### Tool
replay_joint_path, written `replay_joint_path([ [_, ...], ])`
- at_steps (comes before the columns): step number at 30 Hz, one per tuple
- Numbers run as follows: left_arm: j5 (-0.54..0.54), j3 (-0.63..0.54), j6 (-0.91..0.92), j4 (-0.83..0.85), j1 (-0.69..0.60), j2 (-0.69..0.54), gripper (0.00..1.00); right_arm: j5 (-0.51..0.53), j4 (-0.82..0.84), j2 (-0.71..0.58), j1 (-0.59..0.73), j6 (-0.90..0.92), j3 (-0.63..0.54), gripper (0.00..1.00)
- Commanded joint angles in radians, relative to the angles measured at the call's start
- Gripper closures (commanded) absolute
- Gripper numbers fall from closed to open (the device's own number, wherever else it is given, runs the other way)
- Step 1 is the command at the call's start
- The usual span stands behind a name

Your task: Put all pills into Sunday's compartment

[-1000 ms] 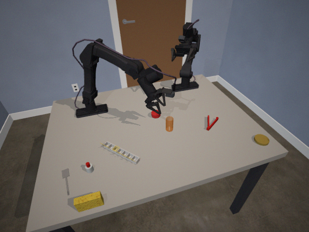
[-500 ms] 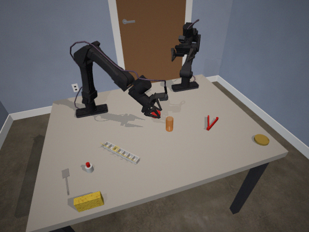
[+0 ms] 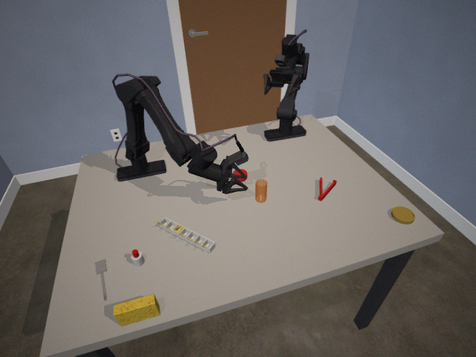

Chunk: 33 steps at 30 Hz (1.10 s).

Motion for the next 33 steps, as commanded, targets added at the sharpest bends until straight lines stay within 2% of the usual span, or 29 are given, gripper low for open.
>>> replay_joint_path([
  [1,0.006,-0.006,0.007,-0.009,-0.004,-0.017,0.00,-0.181,0.207,0.046,-0.039,-0.045,-0.022,0.35],
  [3,0.006,-0.006,0.007,-0.009,-0.004,-0.017,0.00,-0.181,0.207,0.046,-0.039,-0.045,-0.022,0.35],
  [8,0.006,-0.006,0.007,-0.009,-0.004,-0.017,0.00,-0.340,0.390,0.168,-0.094,-0.052,-0.004,0.35],
  [14,0.006,-0.006,0.007,-0.009,-0.004,-0.017,0.00,-0.435,0.532,0.293,-0.132,-0.023,0.019,0.35],
  [18,0.006,-0.006,0.007,-0.009,-0.004,-0.017,0.00,-0.449,0.577,0.339,-0.140,0.007,0.028,0.35],
  [33,0.005,0.002,0.007,-0.009,-0.002,-0.008,0.00,-0.433,0.618,0.346,-0.133,0.032,0.017,0.35],
])
